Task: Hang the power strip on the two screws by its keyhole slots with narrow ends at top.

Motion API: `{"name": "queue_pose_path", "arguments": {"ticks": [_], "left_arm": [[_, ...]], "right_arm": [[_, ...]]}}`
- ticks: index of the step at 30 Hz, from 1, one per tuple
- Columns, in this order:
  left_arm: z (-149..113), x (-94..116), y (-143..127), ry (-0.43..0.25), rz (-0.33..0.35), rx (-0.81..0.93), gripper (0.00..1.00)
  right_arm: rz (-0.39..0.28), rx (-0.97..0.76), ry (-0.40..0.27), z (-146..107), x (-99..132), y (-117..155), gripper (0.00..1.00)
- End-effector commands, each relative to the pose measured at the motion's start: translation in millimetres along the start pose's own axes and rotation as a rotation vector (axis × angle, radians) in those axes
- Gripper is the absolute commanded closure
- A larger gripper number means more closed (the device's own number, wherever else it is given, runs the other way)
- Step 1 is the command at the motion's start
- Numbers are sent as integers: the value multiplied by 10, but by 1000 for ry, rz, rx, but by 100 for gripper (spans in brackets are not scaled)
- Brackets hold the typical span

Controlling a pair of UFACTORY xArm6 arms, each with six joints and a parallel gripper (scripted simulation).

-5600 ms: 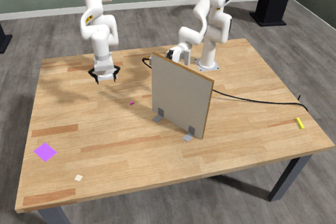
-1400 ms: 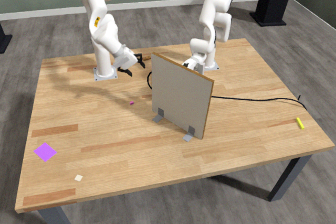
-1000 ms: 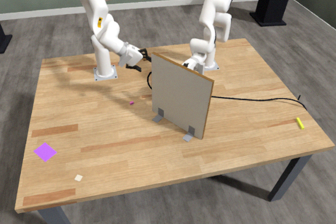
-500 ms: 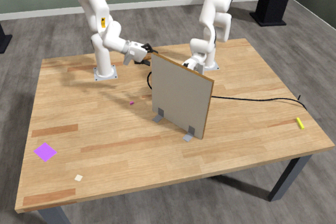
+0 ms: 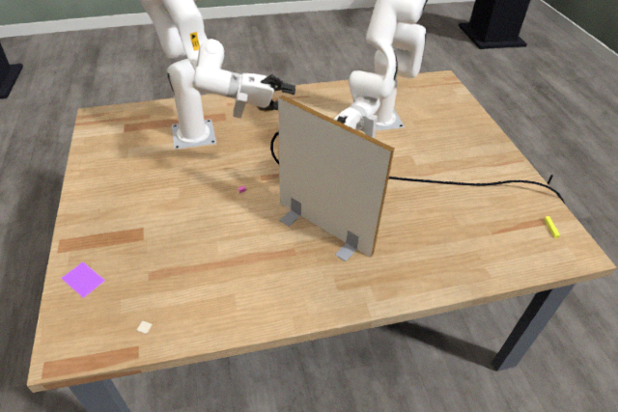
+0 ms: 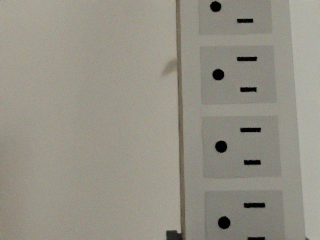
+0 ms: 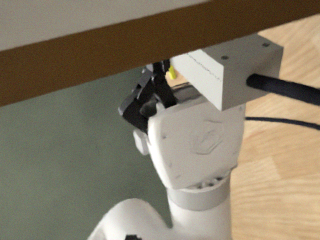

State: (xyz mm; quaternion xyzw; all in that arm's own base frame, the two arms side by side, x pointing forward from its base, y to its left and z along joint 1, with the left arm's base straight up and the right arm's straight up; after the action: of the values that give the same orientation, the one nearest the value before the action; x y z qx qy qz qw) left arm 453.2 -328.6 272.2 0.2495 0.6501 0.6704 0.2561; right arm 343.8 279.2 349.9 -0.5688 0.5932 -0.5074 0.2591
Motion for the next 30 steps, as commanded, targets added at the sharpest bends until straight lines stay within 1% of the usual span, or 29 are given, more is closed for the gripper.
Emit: {"name": "queue_pose_path", "arguments": {"ticks": [1, 6, 8, 11, 13, 23, 25, 28, 30], "left_arm": [[1, -7, 23, 0, -6, -1, 100], [1, -7, 23, 0, -6, -1, 100], [1, -7, 23, 0, -6, -1, 100], [1, -7, 23, 0, -6, -1, 100], [1, -7, 23, 0, -6, -1, 100], [1, -7, 23, 0, -6, -1, 100], [1, -7, 23, 0, -6, -1, 100], [1, -7, 23, 0, -6, -1, 100], [1, -7, 23, 0, -6, -1, 100]], "right_arm": [[95, -65, 6, -79, -40, -71, 0], [163, -130, 10, -125, -53, -103, 0], [163, -130, 10, -125, -53, -103, 0], [230, -199, 15, -148, -53, -141, 0], [244, -214, 15, -159, -54, -142, 0], [364, -361, 31, -202, -39, -130, 0], [364, -361, 31, -202, -39, -130, 0], [420, -433, 40, -198, -21, -126, 0], [433, -453, 43, -202, -17, -114, 0]]}}
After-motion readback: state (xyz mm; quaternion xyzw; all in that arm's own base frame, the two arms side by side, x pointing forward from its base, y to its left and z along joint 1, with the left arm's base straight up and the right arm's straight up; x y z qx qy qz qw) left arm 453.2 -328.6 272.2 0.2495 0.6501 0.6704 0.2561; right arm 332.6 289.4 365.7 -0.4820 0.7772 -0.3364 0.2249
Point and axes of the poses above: on each arm, the point where the finger pads meet when closed, its own x axis back along the fingers, its own y axis across the jaws, z = x × y, the point moved 2 cm from there along x, back along the fingers, and after that the axes turned 2 degrees about -x, right-handed, at the moved point
